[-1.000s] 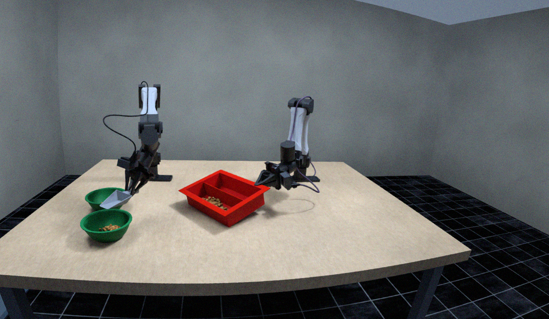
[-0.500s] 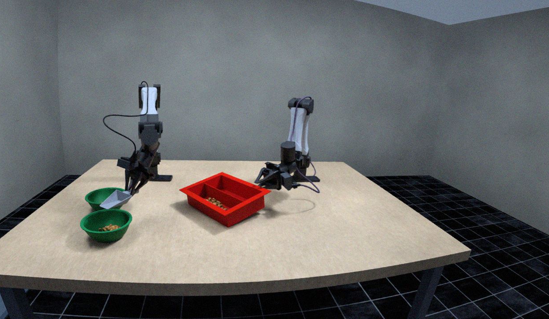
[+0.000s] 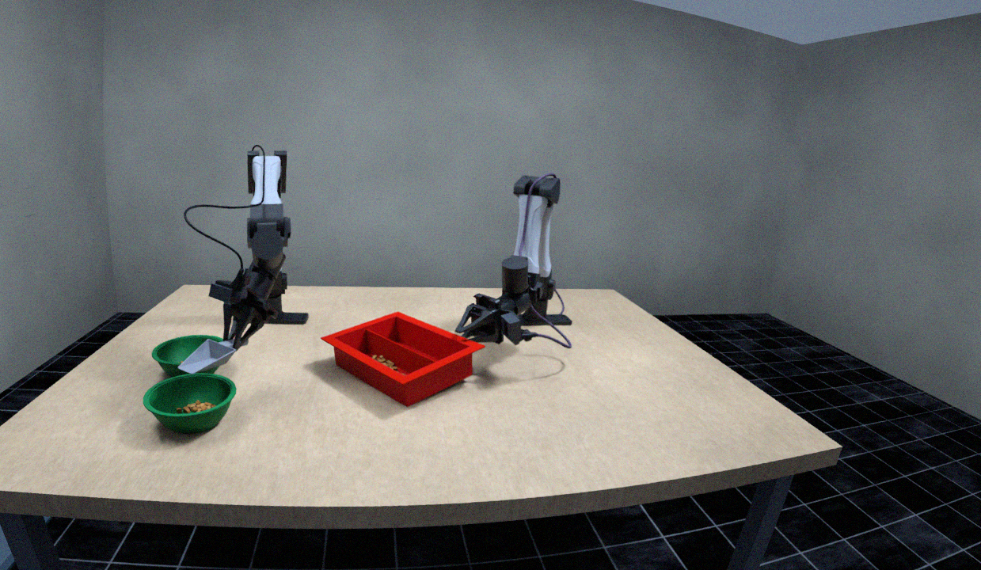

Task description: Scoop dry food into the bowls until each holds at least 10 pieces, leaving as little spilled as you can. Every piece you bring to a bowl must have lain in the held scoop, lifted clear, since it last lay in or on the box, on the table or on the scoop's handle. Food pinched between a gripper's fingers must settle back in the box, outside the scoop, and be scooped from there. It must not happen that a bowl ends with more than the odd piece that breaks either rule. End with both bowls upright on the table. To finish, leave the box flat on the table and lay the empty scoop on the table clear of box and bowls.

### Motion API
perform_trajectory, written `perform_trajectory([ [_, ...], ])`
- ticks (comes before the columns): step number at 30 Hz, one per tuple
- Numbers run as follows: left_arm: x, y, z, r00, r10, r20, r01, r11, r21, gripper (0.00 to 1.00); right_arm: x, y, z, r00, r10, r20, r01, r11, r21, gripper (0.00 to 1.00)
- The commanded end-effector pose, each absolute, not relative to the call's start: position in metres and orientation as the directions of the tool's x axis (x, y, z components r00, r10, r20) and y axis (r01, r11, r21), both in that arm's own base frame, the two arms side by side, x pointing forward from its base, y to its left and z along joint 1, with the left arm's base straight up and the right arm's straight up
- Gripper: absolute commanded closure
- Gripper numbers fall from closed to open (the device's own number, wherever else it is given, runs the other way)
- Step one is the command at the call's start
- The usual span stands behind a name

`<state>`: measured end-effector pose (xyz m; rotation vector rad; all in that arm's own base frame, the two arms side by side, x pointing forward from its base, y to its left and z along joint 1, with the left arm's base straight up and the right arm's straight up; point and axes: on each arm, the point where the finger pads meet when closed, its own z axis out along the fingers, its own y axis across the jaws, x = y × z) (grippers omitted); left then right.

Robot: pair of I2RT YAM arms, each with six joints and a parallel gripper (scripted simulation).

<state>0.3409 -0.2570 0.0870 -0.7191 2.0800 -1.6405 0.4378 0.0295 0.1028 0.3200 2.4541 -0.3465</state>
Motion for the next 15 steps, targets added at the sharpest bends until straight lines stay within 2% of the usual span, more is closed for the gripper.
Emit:
perform_trajectory([
  [1, 0.3401, -0.2601, 0.0914, -0.802, -0.598, -0.008, -0.114, 0.165, -0.980, 0.73, 0.4438, 0.0306, 0.1249, -0.726, 0.145, -0.672, 0.320, 0.936, -0.144, 1.00],
  [15, 0.3404, -0.2562, 0.0846, -0.798, -0.602, -0.015, -0.102, 0.160, -0.982, 0.73, 0.4438, 0.0306, 0.1249, -0.726, 0.145, -0.672, 0.320, 0.936, -0.144, 1.00],
])
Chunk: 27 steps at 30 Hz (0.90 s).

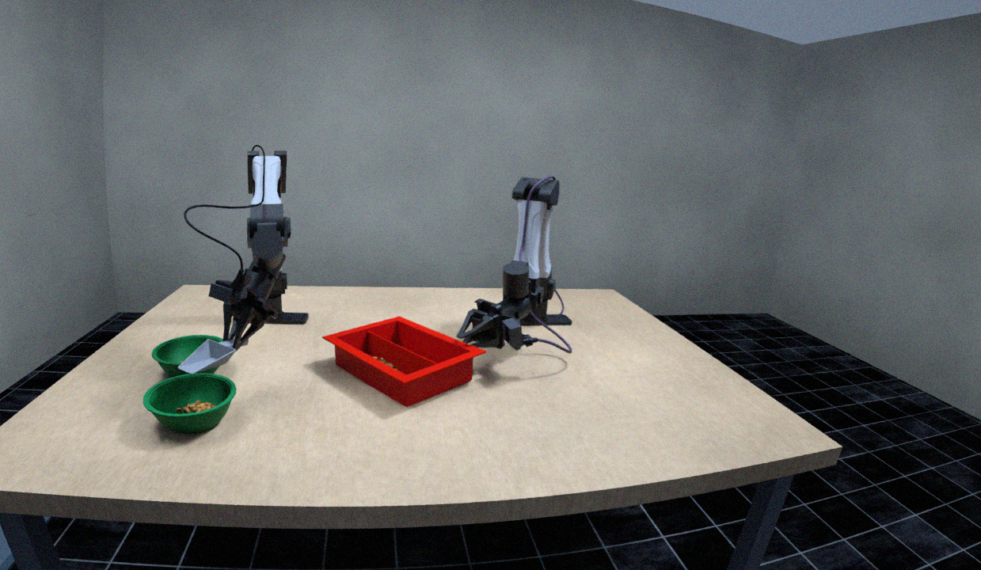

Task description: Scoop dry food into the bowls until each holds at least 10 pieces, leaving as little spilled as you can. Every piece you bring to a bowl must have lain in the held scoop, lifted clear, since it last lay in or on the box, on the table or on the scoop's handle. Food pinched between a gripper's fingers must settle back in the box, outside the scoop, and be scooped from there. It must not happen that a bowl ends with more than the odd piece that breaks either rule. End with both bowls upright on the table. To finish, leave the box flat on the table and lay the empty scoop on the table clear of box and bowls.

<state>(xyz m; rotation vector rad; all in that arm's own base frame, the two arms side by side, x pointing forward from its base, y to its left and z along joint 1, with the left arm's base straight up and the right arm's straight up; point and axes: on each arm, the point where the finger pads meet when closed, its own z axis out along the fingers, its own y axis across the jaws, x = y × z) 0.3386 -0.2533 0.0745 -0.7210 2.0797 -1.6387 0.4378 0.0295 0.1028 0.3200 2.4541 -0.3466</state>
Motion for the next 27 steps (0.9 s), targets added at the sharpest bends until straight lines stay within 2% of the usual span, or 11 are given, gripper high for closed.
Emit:
perform_trajectory([
  [1, 0.339, -0.256, 0.091, -0.800, -0.600, -0.020, -0.088, 0.150, -0.985, 0.73, 0.444, 0.031, 0.125, -0.726, 0.145, -0.672, 0.320, 0.936, -0.144, 1.00],
  [2, 0.335, -0.252, 0.075, -0.797, -0.604, -0.003, -0.124, 0.169, -0.978, 0.73, 0.444, 0.031, 0.125, -0.726, 0.145, -0.672, 0.320, 0.936, -0.144, 1.00],
  [15, 0.333, -0.247, 0.064, -0.795, -0.607, -0.007, -0.121, 0.170, -0.978, 0.73, 0.444, 0.031, 0.125, -0.726, 0.145, -0.672, 0.320, 0.936, -0.144, 1.00],
  [20, 0.344, -0.252, 0.074, -0.793, -0.608, -0.024, -0.087, 0.152, -0.984, 0.73, 0.444, 0.031, 0.125, -0.726, 0.145, -0.672, 0.321, 0.936, -0.144, 1.00],
  [27, 0.327, -0.238, 0.083, -0.794, -0.608, -0.028, -0.081, 0.151, -0.985, 0.73, 0.444, 0.031, 0.125, -0.726, 0.145, -0.672, 0.321, 0.936, -0.144, 1.00],
])
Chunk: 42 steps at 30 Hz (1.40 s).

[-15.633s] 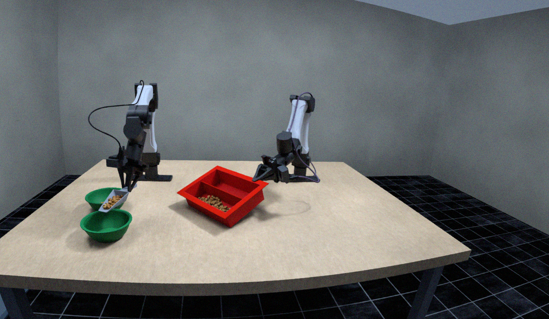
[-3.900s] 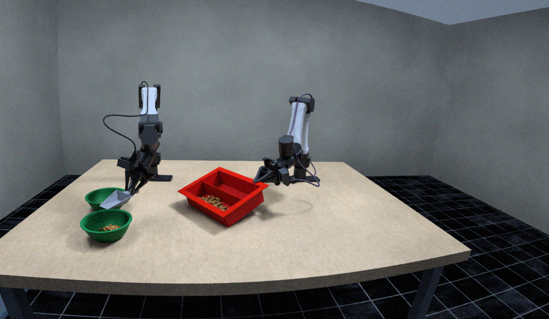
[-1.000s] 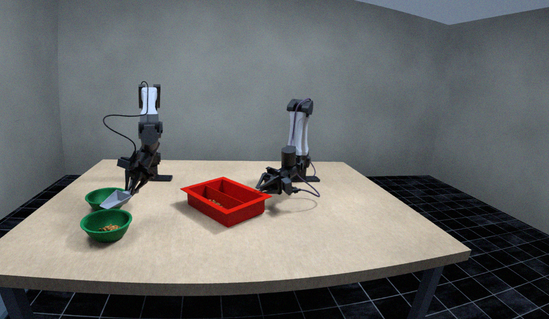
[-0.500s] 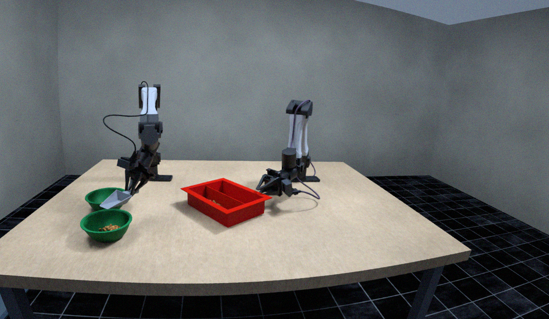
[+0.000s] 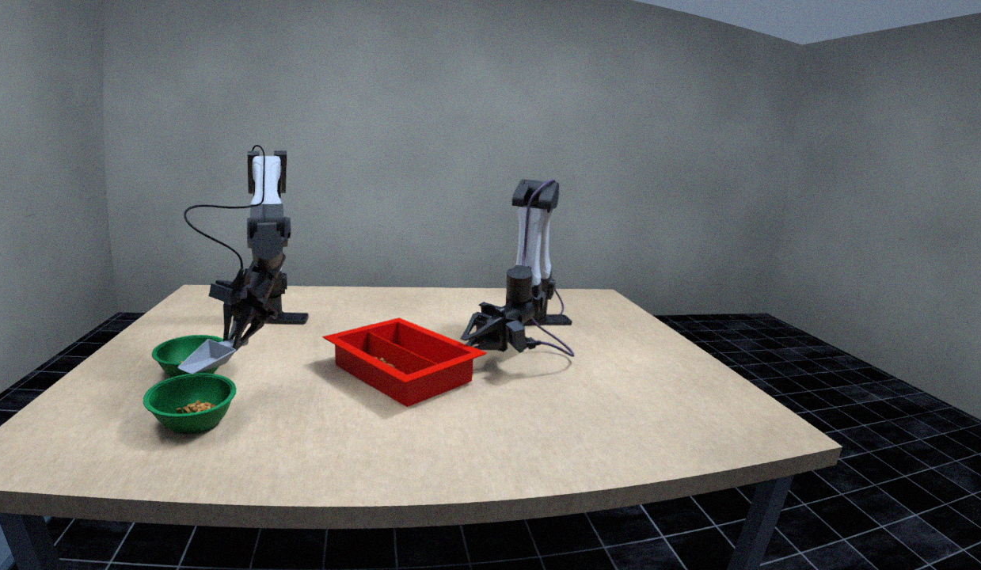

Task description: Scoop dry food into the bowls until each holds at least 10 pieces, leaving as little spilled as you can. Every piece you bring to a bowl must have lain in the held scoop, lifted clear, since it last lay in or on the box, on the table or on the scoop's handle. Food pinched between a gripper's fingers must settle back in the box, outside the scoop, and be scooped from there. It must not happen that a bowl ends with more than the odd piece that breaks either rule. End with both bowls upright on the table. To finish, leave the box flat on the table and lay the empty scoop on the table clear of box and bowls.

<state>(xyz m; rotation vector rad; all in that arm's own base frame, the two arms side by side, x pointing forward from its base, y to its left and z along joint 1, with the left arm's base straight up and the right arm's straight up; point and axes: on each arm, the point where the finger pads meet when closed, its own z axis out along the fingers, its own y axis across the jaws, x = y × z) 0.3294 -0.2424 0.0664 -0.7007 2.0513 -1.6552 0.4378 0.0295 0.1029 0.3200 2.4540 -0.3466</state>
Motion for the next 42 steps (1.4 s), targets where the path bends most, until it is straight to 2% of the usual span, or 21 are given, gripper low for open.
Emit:
perform_trajectory([
  [1, 0.325, -0.235, 0.083, -0.794, -0.608, -0.028, -0.081, 0.152, -0.985, 0.73, 0.444, 0.031, 0.125, -0.726, 0.145, -0.672, 0.321, 0.936, -0.144, 1.00],
  [26, 0.292, -0.194, 0.088, -0.793, -0.608, -0.018, -0.103, 0.163, -0.981, 0.73, 0.444, 0.031, 0.125, -0.726, 0.145, -0.672, 0.321, 0.936, -0.144, 1.00],
  [42, 0.297, -0.195, 0.088, -0.789, -0.614, -0.020, -0.103, 0.165, -0.981, 0.73, 0.444, 0.031, 0.125, -0.726, 0.145, -0.672, 0.321, 0.936, -0.144, 1.00],
])
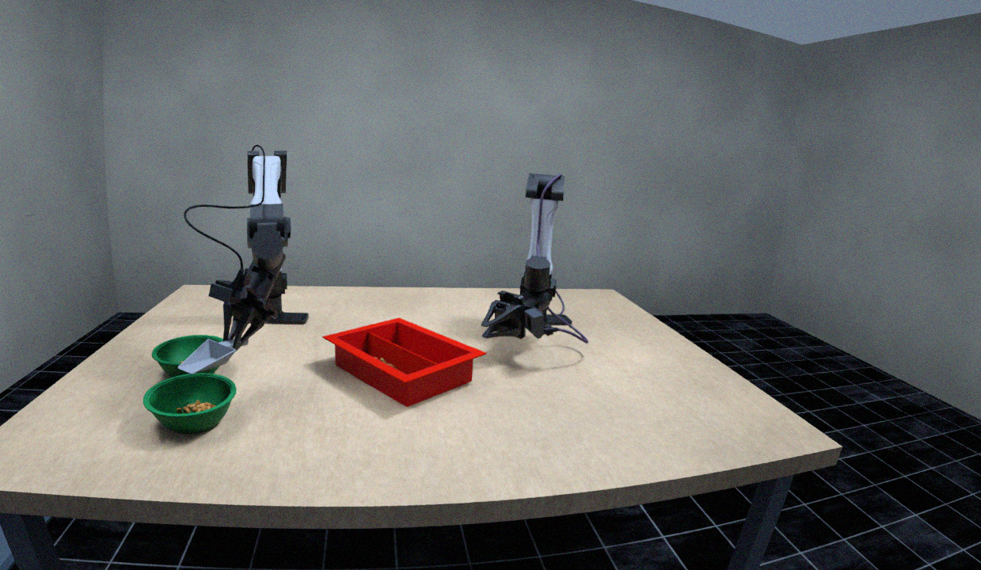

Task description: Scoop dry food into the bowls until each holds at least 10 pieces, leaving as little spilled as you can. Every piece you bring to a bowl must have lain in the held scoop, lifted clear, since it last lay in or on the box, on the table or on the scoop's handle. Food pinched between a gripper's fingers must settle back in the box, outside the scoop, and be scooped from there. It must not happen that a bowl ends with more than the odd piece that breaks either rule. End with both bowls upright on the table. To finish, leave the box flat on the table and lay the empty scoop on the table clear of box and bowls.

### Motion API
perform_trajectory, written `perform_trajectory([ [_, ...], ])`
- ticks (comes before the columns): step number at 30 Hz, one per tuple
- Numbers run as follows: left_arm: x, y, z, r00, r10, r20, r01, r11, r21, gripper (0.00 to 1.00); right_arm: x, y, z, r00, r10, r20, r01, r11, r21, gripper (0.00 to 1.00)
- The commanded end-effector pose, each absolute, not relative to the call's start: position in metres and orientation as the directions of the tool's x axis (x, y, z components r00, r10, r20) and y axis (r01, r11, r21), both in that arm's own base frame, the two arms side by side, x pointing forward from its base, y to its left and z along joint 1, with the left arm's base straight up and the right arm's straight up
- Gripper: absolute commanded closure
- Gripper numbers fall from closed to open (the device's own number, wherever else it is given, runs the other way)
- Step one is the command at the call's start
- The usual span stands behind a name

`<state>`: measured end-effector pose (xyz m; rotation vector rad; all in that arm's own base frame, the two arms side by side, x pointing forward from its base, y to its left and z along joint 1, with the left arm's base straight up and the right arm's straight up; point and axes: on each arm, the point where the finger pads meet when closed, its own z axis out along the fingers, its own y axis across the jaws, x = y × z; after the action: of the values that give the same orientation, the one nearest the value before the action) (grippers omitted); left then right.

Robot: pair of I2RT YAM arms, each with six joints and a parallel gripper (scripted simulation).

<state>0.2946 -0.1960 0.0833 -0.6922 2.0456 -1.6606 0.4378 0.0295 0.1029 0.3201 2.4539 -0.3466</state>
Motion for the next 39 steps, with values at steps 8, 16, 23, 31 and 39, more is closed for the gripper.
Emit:
perform_trajectory([
  [8, 0.338, -0.180, 0.109, -0.709, -0.662, -0.243, 0.037, 0.310, -0.950, 0.73, 0.444, 0.031, 0.125, -0.726, 0.145, -0.672, 0.321, 0.936, -0.144, 1.00],
  [16, 0.367, -0.164, 0.136, -0.625, -0.661, -0.415, 0.129, 0.438, -0.890, 0.73, 0.444, 0.031, 0.125, -0.726, 0.145, -0.672, 0.321, 0.936, -0.144, 1.00],
  [23, 0.394, -0.143, 0.176, -0.505, -0.631, -0.589, 0.205, 0.575, -0.792, 0.73, 0.444, 0.031, 0.125, -0.726, 0.145, -0.672, 0.321, 0.936, -0.144, 1.00],
  [31, 0.414, -0.114, 0.225, -0.361, -0.550, -0.753, 0.237, 0.727, -0.645, 0.73, 0.444, 0.031, 0.125, -0.726, 0.145, -0.672, 0.321, 0.936, -0.144, 1.00],
  [39, 0.421, -0.091, 0.264, -0.258, -0.465, -0.847, 0.228, 0.822, -0.521, 0.73, 0.444, 0.031, 0.125, -0.726, 0.145, -0.672, 0.321, 0.936, -0.144, 1.00],
])
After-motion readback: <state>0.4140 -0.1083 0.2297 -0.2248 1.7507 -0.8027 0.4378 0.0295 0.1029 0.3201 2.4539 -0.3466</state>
